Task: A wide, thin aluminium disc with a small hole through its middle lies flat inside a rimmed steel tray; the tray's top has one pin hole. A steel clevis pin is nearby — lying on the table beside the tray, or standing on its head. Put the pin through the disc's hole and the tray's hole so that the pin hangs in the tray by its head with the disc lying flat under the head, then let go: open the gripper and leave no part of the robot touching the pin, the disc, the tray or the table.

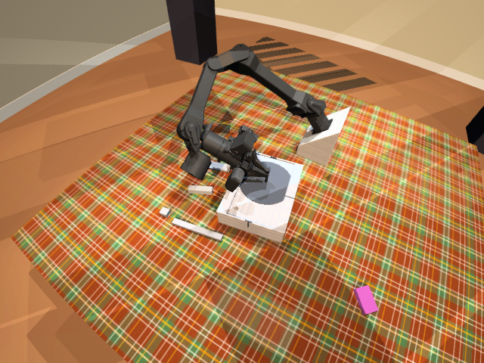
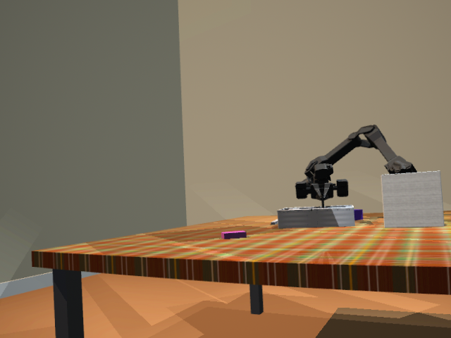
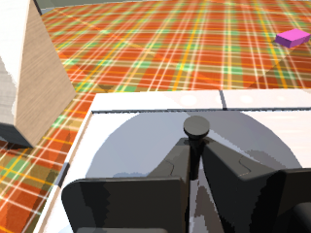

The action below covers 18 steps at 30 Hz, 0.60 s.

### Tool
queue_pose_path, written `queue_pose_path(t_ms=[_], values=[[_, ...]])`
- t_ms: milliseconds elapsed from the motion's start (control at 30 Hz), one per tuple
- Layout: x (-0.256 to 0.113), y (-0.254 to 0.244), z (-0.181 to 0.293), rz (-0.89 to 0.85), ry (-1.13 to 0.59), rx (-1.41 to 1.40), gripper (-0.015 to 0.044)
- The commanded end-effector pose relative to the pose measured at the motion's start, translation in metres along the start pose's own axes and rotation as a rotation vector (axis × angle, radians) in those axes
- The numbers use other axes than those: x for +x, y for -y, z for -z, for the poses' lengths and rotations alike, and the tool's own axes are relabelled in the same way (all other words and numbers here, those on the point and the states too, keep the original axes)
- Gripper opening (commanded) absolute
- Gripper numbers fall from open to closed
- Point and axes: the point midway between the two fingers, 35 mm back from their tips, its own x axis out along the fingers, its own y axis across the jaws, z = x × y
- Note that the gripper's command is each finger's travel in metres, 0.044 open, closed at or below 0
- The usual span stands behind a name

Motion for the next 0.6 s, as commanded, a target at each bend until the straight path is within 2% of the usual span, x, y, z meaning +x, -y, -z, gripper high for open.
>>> queue_pose_path(t_ms=[0,567], values=[[-0.0003,0.0028,0.0007,-0.001,0.001,0.002,0.0],[-0.0016,0.0078,0.0012,0.0,0.001,0.002,0.0]])
